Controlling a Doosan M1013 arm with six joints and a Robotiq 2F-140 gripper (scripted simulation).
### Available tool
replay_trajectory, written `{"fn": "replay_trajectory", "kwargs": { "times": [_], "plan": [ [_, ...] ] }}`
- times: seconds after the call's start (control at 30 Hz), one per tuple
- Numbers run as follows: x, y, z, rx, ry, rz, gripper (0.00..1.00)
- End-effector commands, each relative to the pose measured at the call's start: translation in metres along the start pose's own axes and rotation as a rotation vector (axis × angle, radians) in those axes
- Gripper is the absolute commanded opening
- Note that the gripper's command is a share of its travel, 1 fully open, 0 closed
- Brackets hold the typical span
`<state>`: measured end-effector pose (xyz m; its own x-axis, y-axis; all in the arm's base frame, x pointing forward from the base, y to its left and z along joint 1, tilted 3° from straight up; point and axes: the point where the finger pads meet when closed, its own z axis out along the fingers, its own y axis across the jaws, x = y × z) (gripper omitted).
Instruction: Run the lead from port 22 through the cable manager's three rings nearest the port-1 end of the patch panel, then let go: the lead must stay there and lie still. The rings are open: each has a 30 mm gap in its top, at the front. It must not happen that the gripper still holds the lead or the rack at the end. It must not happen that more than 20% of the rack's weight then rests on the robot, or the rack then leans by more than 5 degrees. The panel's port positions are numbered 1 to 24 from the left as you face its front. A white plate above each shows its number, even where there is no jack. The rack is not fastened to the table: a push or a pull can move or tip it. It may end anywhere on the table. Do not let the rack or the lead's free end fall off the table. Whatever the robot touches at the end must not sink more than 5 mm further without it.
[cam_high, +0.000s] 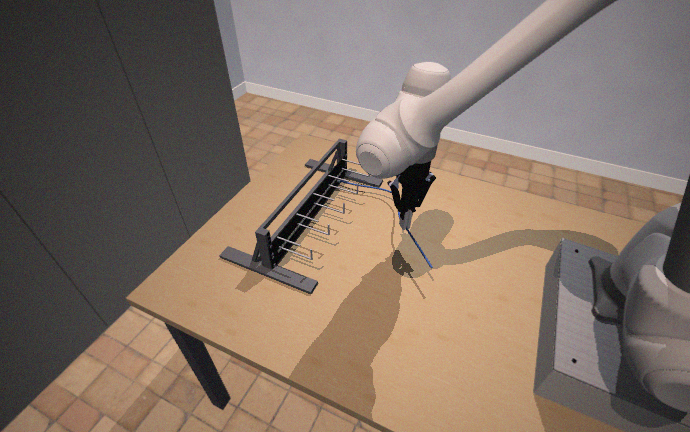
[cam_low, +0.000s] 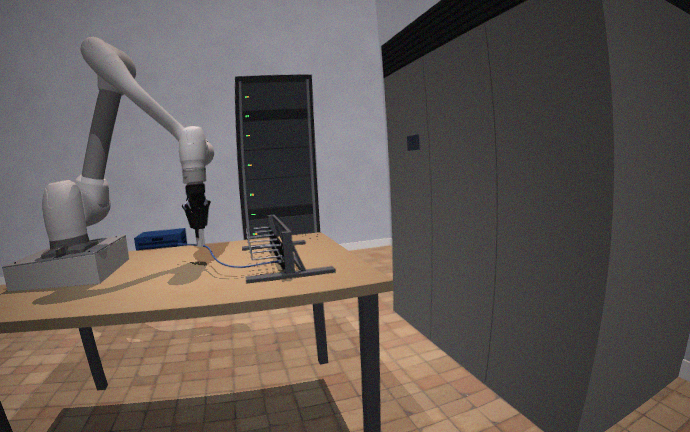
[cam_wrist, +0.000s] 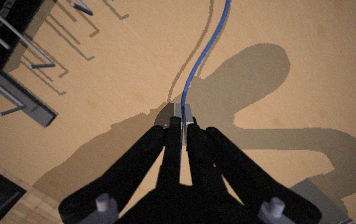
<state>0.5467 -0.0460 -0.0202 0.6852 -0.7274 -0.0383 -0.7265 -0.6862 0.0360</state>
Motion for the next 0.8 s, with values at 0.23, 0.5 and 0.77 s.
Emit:
{"fn": "replay_trajectory", "kwargs": {
  "times": [0.23,0.5,0.77],
  "plan": [
    [0.011,-0.083,-0.029,0.001,0.0,0.26,0.0],
    [0.024,-0.166,-0.057,0.001,0.0,0.522,0.0],
    [0.034,-0.228,-0.078,0.001,0.0,0.718,0.0]
  ]
}}
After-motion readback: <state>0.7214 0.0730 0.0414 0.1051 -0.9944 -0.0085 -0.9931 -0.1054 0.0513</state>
